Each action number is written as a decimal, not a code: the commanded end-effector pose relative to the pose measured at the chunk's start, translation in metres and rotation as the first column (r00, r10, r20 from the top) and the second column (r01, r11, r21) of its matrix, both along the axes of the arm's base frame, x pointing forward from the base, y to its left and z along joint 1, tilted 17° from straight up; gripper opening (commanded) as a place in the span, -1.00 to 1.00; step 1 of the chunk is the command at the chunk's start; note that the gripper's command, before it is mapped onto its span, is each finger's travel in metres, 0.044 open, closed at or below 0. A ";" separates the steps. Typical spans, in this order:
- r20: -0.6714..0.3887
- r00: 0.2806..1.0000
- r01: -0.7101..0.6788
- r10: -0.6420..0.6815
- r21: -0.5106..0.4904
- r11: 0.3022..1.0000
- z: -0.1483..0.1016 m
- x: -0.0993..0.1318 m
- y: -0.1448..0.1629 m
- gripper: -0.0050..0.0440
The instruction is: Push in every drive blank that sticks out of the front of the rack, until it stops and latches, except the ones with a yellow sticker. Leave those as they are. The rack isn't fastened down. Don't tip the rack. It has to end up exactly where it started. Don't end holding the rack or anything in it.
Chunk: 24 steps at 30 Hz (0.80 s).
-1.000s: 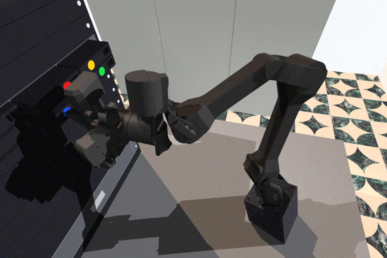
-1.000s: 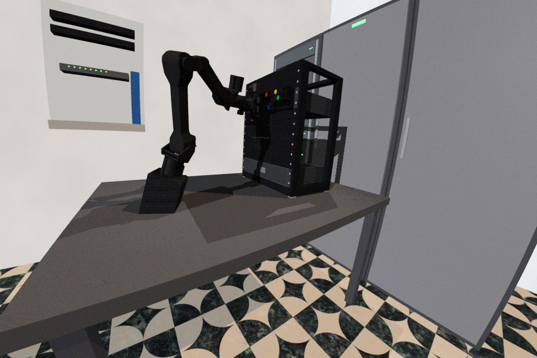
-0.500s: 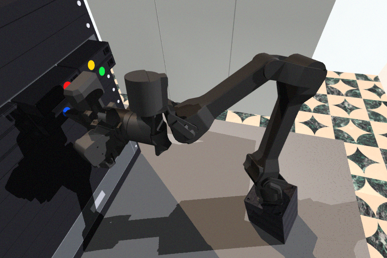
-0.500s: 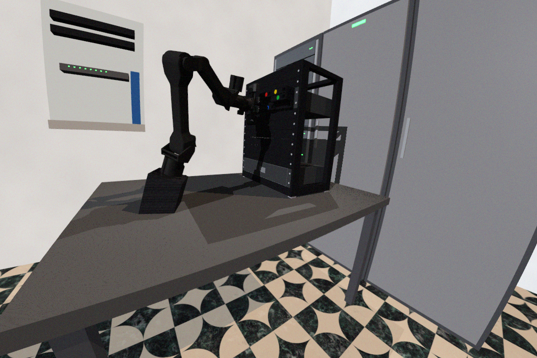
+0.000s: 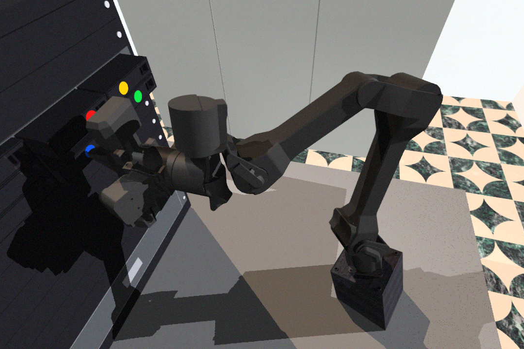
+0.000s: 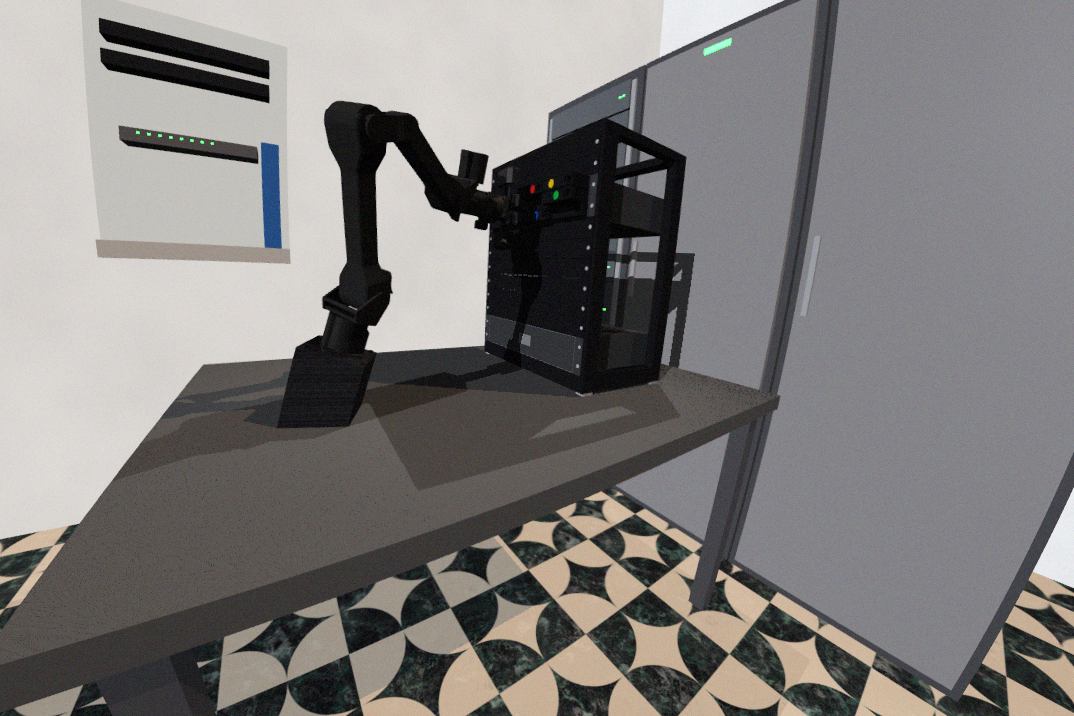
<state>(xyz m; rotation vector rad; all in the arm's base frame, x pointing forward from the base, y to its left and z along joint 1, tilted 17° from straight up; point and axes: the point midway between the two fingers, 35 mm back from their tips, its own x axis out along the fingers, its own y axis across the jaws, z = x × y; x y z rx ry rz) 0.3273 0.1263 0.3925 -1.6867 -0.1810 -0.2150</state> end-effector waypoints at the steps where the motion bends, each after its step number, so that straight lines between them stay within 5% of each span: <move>1: 0.033 0.999 -0.013 0.012 0.020 1.000 0.016 -0.002 0.000 -0.80; 24: 0.033 0.999 -0.013 0.012 0.020 1.000 0.018 0.000 0.000 -0.80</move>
